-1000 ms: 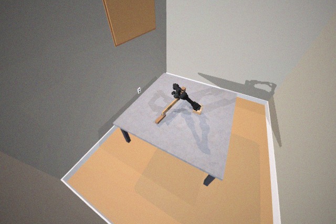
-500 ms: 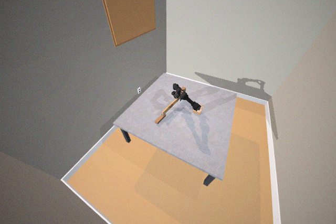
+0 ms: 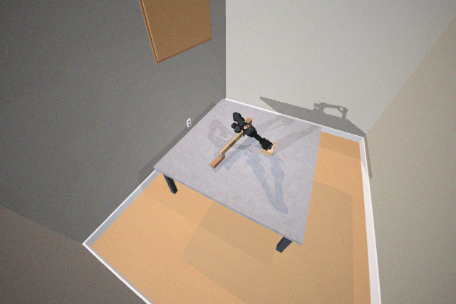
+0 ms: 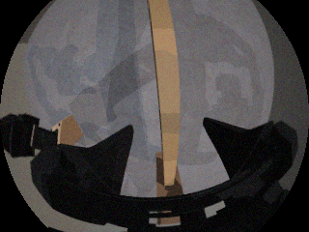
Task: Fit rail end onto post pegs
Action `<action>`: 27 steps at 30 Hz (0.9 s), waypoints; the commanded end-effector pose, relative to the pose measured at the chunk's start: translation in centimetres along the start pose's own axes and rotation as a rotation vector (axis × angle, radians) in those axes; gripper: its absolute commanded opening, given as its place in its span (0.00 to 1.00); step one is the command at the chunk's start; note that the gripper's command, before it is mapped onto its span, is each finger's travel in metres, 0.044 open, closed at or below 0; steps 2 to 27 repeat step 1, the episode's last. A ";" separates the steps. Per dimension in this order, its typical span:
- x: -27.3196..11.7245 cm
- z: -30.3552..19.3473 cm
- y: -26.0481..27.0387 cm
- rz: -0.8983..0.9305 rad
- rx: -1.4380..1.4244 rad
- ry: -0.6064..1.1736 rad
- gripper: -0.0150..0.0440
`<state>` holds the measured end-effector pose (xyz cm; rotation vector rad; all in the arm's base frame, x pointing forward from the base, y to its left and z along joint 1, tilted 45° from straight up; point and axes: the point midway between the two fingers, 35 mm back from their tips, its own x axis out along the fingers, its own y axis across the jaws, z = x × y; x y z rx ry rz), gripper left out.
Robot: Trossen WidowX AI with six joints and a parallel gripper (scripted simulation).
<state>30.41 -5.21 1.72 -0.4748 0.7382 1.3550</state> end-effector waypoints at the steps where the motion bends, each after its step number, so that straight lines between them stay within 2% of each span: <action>1: 0.0 0.0 0.1 0.003 0.006 0.000 1.00; 27: 0.0 0.0 0.1 0.003 0.006 0.000 1.00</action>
